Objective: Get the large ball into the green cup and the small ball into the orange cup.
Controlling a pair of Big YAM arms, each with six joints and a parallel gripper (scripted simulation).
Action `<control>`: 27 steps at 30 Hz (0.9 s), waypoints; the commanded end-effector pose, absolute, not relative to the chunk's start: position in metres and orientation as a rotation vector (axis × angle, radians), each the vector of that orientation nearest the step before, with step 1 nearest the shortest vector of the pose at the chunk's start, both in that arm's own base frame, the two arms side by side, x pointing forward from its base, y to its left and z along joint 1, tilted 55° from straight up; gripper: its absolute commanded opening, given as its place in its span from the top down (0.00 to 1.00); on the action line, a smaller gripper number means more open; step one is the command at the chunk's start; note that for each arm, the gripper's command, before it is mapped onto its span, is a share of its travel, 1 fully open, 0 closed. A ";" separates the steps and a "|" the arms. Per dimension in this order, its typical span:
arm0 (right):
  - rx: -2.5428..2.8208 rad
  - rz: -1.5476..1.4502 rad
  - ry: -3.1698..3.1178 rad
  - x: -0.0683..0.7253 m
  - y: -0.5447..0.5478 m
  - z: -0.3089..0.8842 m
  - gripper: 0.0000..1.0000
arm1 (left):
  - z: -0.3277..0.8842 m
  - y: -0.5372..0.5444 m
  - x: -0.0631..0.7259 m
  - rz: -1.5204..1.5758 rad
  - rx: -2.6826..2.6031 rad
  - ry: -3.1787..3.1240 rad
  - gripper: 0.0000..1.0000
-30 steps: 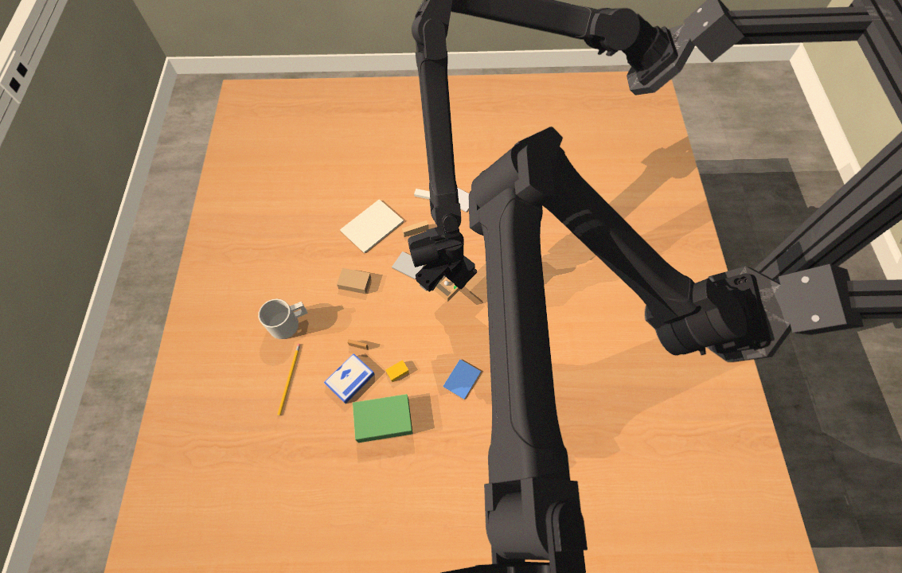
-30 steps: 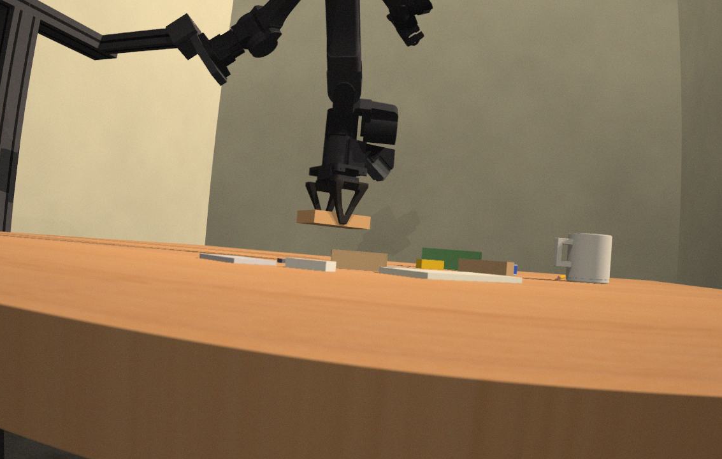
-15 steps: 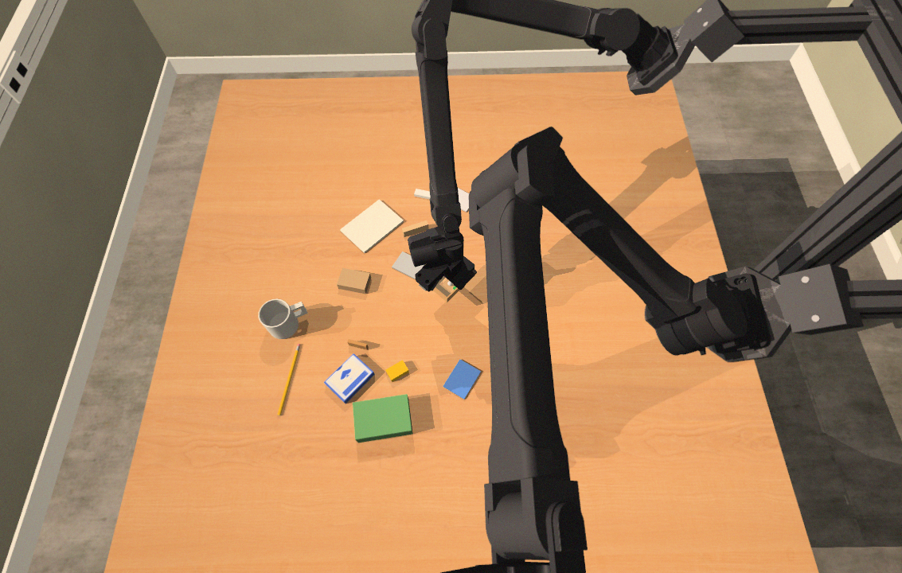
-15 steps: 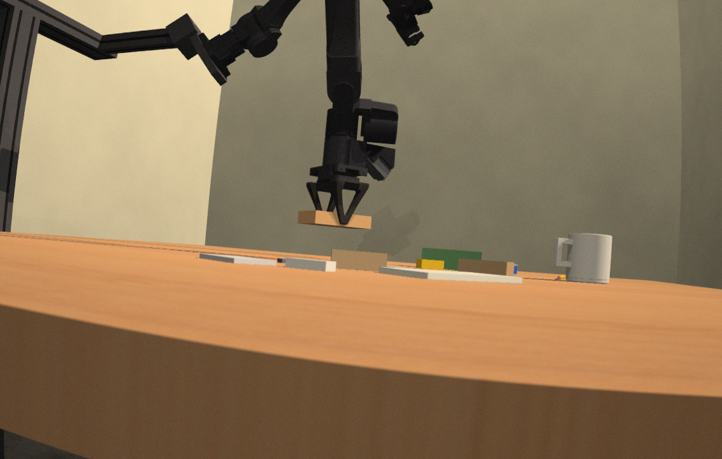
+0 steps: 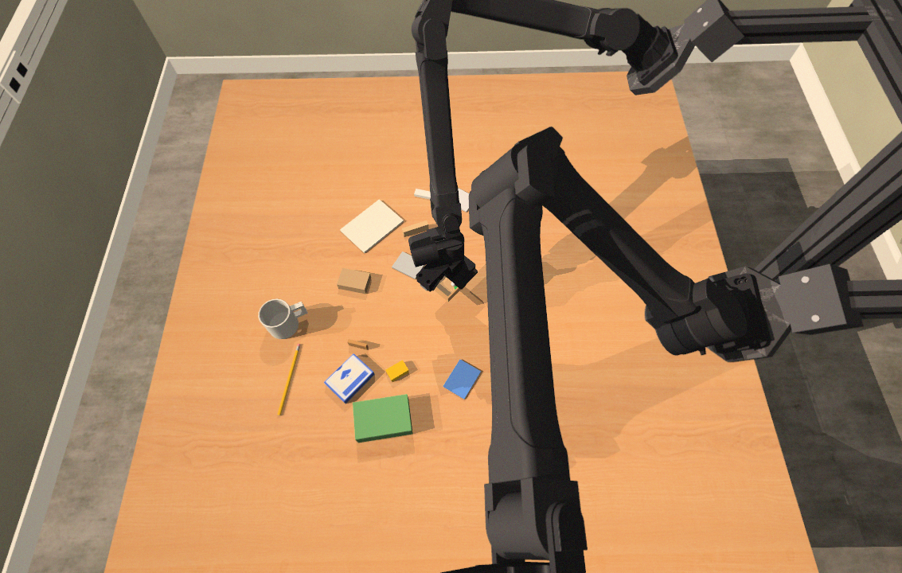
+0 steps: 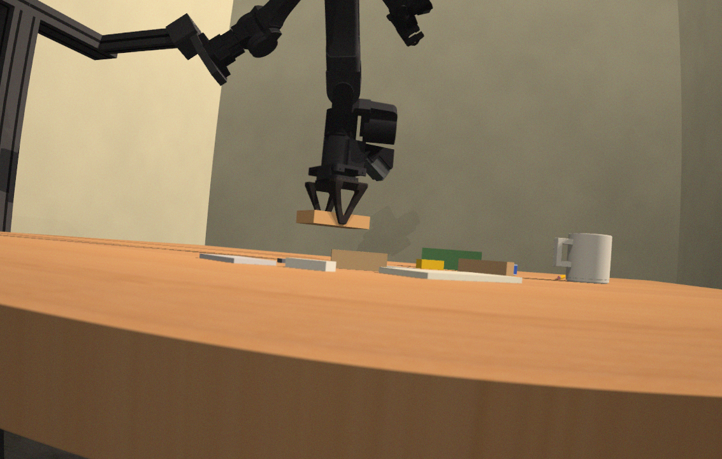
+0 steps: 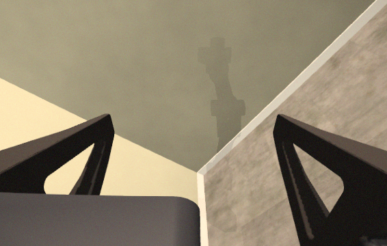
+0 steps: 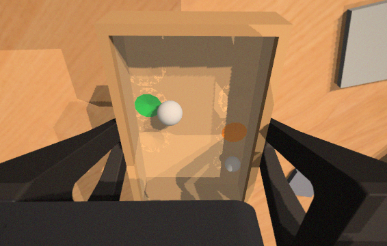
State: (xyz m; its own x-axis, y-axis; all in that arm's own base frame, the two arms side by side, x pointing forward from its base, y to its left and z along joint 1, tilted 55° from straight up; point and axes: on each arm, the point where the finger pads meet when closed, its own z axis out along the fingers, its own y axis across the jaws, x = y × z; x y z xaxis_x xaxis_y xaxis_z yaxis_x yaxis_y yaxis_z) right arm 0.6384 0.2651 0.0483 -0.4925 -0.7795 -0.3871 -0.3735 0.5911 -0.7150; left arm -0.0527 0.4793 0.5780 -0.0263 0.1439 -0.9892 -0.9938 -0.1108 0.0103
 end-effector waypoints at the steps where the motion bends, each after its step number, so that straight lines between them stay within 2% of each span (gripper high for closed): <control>1: -0.888 -0.695 2.061 0.637 0.289 0.073 0.31 | 0.579 0.475 -0.063 1.384 -1.179 1.032 0.00; 12: -0.920 -0.675 2.087 0.642 0.261 0.068 0.31 | 0.579 0.475 -0.063 1.384 -1.179 1.032 0.00; 20: -0.934 -0.684 2.044 0.633 0.287 0.069 0.31 | 0.579 0.475 -0.063 1.384 -1.179 1.032 0.00; 27: -0.863 -0.878 1.981 0.630 0.287 0.042 0.31 | 0.579 0.475 -0.063 1.384 -1.179 1.032 0.00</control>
State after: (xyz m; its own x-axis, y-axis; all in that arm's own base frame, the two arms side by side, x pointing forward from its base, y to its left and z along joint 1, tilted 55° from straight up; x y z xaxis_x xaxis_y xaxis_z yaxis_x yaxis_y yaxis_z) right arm 0.6440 0.2552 0.0552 -0.5047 -0.7628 -0.4042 -0.2366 0.5726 -0.7850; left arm -0.0527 0.4793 0.5780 -0.0263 0.1439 -0.9892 -0.9938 -0.1108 0.0103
